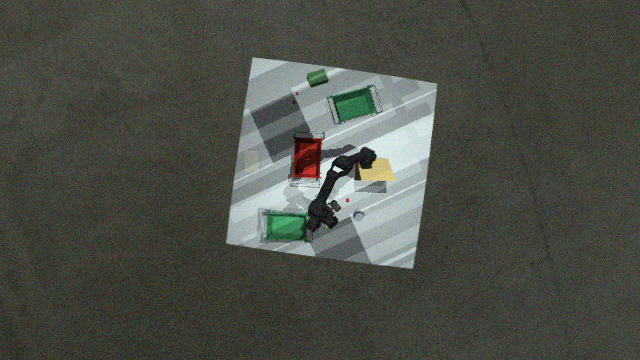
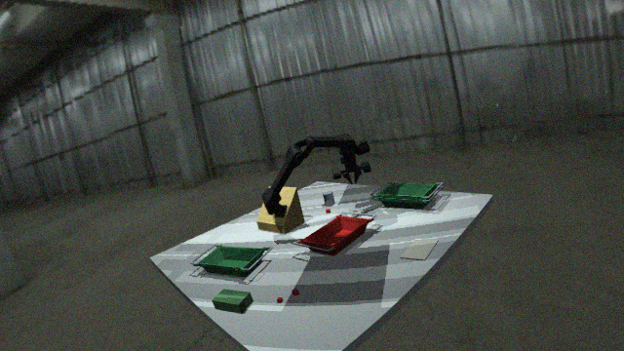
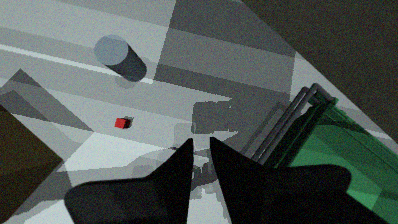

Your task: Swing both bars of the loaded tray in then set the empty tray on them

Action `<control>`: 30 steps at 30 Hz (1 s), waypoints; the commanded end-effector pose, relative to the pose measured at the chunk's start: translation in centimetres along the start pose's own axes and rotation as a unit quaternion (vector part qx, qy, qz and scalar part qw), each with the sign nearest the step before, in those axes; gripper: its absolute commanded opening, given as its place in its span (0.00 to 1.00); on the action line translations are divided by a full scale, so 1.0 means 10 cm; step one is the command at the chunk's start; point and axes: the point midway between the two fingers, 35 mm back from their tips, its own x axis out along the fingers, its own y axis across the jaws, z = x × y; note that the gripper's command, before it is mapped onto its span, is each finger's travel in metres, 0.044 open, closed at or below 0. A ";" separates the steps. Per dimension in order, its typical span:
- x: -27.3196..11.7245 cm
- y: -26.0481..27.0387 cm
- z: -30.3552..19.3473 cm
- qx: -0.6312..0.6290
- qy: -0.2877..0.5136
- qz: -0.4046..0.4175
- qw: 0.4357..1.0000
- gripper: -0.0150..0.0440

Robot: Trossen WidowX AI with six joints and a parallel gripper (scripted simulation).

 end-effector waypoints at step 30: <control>-0.51 0.23 -2.24 0.902 0.079 -0.175 0.387 0.39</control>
